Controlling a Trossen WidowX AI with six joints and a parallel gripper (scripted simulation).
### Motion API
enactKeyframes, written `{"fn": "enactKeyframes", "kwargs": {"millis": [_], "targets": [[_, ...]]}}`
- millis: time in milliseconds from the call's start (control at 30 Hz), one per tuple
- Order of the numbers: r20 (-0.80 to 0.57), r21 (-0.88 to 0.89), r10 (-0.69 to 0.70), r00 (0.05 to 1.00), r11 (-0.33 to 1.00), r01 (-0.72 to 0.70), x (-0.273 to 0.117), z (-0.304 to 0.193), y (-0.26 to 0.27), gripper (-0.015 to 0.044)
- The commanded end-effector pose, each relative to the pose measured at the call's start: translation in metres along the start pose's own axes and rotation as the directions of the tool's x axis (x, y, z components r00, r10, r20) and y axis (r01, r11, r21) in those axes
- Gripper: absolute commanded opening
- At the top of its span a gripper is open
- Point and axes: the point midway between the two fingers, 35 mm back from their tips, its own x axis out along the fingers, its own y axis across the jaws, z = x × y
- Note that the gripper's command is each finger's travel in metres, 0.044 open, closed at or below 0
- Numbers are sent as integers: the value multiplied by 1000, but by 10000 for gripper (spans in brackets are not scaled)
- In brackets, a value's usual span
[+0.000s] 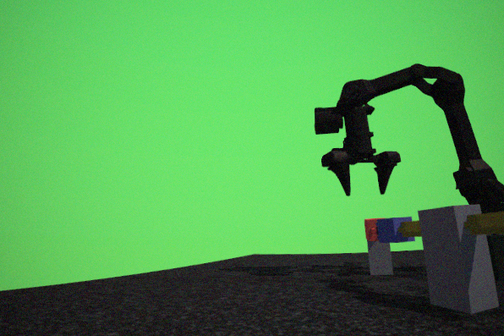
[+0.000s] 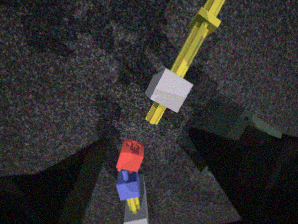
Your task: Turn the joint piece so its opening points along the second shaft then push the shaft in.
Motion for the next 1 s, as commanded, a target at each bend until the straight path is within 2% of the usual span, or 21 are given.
{"fn": "enactKeyframes", "kwargs": {"millis": [0, 367, 600, 967], "targets": [[10, 120, -6, 1000, 993, 4, 3, -1, 0, 440], [28, 404, -12, 1000, 915, 0, 7, -2, 0, 440], [28, 408, -13, 1000, 913, 0, 10, -2, 1, 440], [29, 407, -13, 1000, 913, 1, 62, -4, 4, 440]]}}
